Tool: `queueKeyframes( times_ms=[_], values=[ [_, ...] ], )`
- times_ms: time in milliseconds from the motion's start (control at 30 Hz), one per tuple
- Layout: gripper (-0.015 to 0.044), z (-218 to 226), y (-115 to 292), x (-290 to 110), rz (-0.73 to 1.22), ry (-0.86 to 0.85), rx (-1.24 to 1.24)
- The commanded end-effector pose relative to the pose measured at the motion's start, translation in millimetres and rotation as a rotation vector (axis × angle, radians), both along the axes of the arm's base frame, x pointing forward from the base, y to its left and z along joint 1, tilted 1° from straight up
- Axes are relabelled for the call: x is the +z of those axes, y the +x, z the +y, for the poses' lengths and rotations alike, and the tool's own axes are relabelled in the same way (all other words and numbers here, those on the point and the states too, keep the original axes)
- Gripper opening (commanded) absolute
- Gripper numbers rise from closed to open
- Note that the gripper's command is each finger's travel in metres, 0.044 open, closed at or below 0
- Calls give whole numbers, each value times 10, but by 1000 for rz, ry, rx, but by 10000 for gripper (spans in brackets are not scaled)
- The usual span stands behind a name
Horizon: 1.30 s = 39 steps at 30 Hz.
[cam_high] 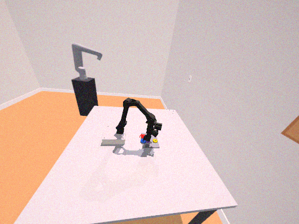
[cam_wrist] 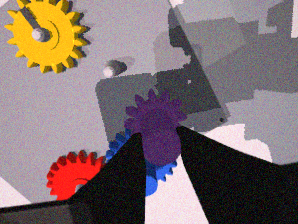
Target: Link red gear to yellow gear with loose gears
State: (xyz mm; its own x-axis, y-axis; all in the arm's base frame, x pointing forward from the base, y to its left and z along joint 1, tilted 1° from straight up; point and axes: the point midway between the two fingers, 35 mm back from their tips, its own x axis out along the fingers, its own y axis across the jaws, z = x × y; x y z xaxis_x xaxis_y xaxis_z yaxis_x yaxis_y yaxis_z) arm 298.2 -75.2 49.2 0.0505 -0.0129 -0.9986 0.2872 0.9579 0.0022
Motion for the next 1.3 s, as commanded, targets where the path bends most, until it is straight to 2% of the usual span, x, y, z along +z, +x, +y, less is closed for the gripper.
queueKeyframes(
  times_ms=[0, 600, 833, 1267],
  values=[
    [0, 6, -13, -55, 5, 4, -26],
    [0, 0, -10, -226, 0, 25, -455],
    [0, 6, -3, -241, 1, 20, -359],
    [0, 7, -12, -264, 5, 4, -18]
  ],
)
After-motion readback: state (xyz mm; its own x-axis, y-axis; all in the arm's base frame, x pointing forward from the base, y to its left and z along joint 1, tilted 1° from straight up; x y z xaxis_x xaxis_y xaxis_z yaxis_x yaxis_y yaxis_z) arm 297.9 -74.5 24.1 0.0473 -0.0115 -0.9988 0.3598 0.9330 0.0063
